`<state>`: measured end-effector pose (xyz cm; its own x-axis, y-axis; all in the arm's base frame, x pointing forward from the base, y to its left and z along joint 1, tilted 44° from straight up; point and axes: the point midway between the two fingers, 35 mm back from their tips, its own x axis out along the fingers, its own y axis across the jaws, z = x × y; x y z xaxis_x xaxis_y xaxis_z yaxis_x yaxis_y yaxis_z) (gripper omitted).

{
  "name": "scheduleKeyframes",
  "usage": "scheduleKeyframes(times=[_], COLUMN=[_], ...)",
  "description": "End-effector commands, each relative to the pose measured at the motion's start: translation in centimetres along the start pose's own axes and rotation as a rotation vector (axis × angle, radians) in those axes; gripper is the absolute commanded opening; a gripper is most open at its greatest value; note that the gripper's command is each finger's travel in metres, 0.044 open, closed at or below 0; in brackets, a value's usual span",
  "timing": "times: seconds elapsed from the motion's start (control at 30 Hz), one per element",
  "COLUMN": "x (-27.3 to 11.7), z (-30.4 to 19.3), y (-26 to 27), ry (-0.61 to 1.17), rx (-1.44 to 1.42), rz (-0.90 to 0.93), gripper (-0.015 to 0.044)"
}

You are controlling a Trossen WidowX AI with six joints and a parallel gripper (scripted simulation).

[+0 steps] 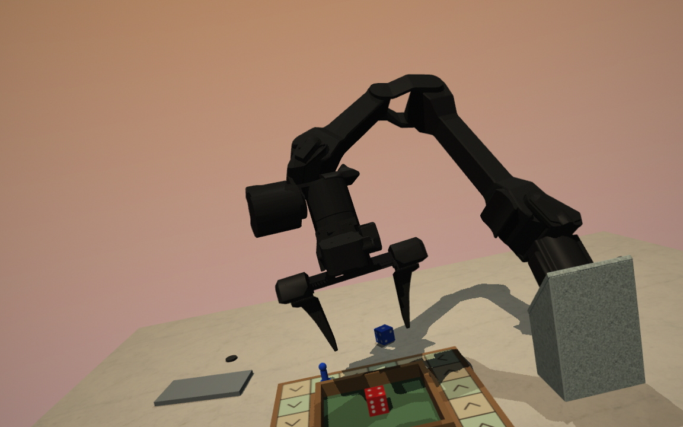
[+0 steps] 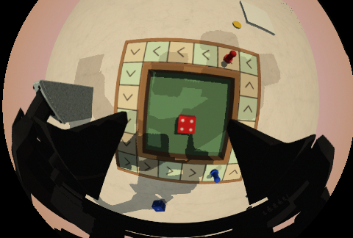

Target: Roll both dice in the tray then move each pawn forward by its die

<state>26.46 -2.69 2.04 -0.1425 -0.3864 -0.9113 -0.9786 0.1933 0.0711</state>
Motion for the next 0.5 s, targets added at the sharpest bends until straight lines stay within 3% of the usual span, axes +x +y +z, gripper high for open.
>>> scheduleKeyframes(times=[0.0,0.2,0.4,0.47], x=[0.9,1.0,-0.4,-1.0], z=[0.3,0.4,-6.1,-9.3], y=[-0.8,-0.3,-1.8,-1.9], ry=[0.342,0.268,0.221,0.211], rx=[0.002,-0.012,0.297,0.438], rz=[-0.099,-0.057,-0.116,-0.144], gripper=[0.0440,0.0440,0.0282,0.0275])
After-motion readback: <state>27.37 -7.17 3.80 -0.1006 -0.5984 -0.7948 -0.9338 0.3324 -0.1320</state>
